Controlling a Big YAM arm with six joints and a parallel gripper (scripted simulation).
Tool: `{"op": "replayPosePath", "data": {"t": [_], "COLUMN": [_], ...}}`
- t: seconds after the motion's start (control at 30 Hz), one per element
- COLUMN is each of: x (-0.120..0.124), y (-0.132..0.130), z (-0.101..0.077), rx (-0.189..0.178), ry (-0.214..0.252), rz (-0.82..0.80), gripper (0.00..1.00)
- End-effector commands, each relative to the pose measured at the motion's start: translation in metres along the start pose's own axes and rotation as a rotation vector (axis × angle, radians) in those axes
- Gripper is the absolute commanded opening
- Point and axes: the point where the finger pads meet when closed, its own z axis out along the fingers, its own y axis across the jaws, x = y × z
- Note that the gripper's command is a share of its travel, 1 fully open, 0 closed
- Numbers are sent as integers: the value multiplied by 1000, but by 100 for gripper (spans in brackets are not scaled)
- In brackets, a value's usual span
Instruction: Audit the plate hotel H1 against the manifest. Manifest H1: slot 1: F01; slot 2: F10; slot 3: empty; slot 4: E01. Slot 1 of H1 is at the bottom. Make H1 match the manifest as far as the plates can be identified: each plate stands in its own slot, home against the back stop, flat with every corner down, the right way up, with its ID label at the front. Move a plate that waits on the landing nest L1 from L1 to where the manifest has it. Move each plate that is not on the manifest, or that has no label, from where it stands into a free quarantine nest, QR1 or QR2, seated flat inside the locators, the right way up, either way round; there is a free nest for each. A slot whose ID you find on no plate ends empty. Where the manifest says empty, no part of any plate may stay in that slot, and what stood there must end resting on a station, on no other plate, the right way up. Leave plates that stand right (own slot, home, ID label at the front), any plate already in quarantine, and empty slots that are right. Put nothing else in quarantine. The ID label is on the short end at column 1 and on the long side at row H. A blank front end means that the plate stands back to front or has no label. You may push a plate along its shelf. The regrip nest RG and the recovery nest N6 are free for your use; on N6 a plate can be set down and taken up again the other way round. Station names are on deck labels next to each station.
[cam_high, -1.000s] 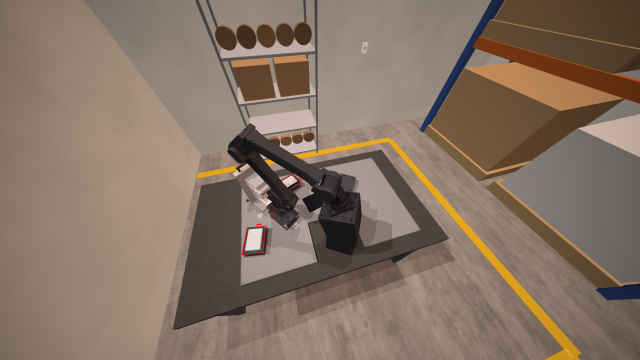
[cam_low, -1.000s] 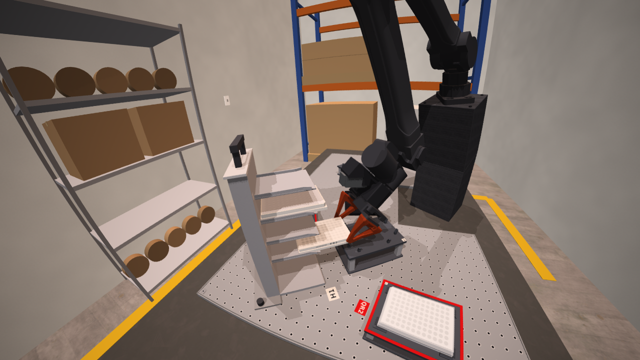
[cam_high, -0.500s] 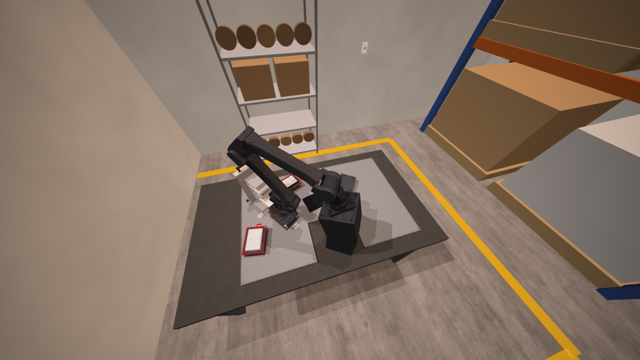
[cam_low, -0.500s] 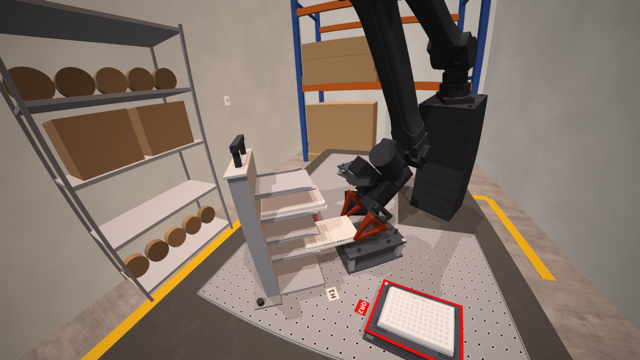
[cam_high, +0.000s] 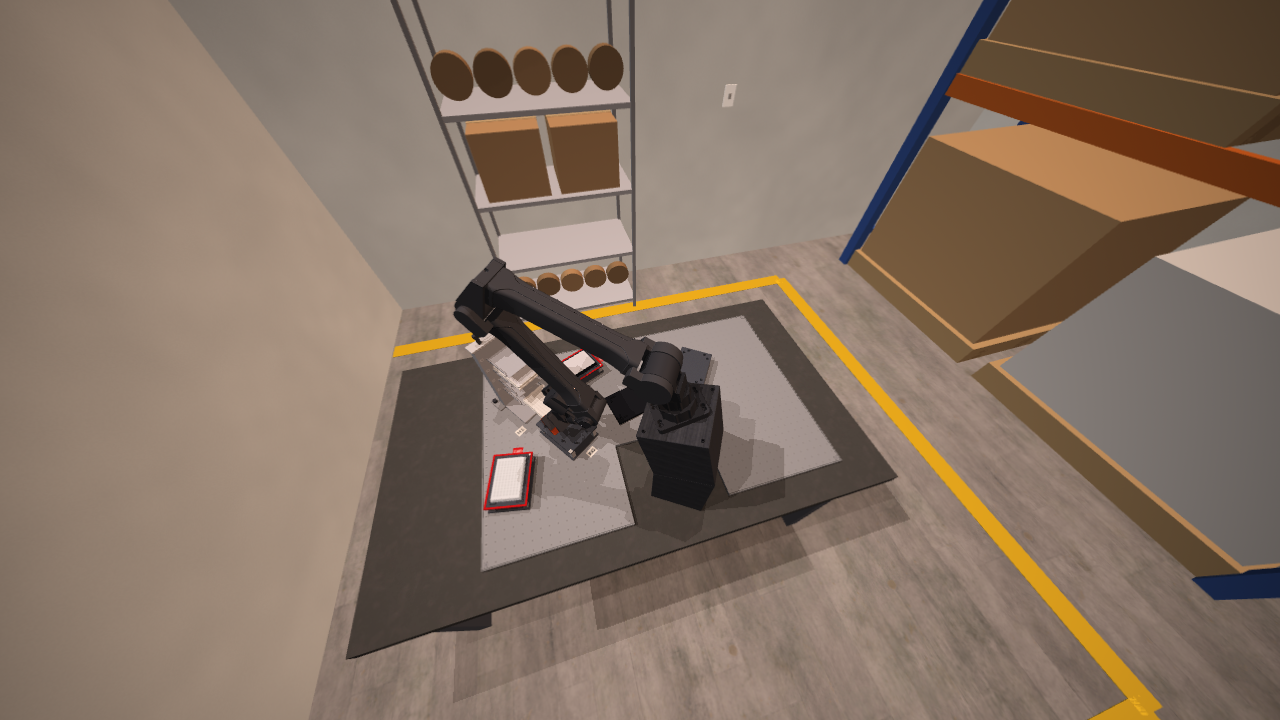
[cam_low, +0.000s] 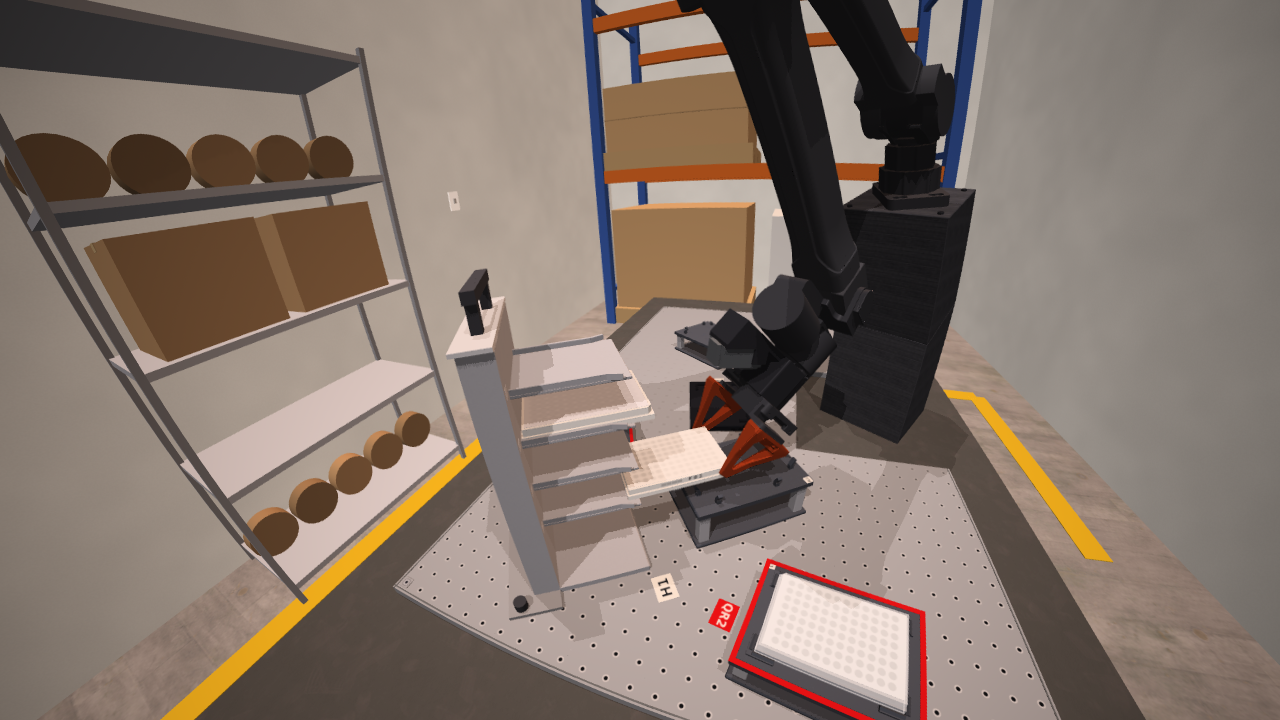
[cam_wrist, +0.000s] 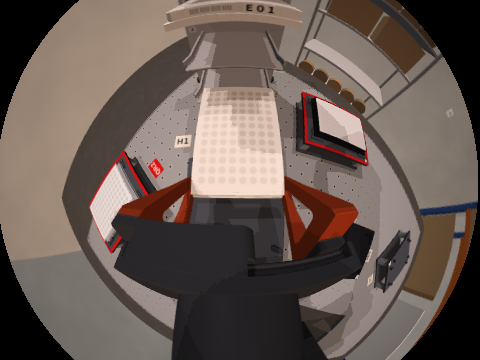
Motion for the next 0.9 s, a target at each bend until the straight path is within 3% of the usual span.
{"op": "replayPosePath", "data": {"t": [0.0, 0.2, 0.23, 0.3, 0.77, 0.8, 0.87], "x": [9, 14, 10, 17, 28, 13, 29], "y": [3, 2, 5, 1, 1, 9, 2], "z": [-11, -17, -11, -20, -33, -23, -33], "rx": [-9, -7, -13, -8, -6, -21, -8], "ry": [7, 12, -5, 13, 15, -26, 8], "rz": [6, 5, 10, 4, 3, 17, 6], "gripper": [86, 86, 86, 86, 86, 86, 86]}}
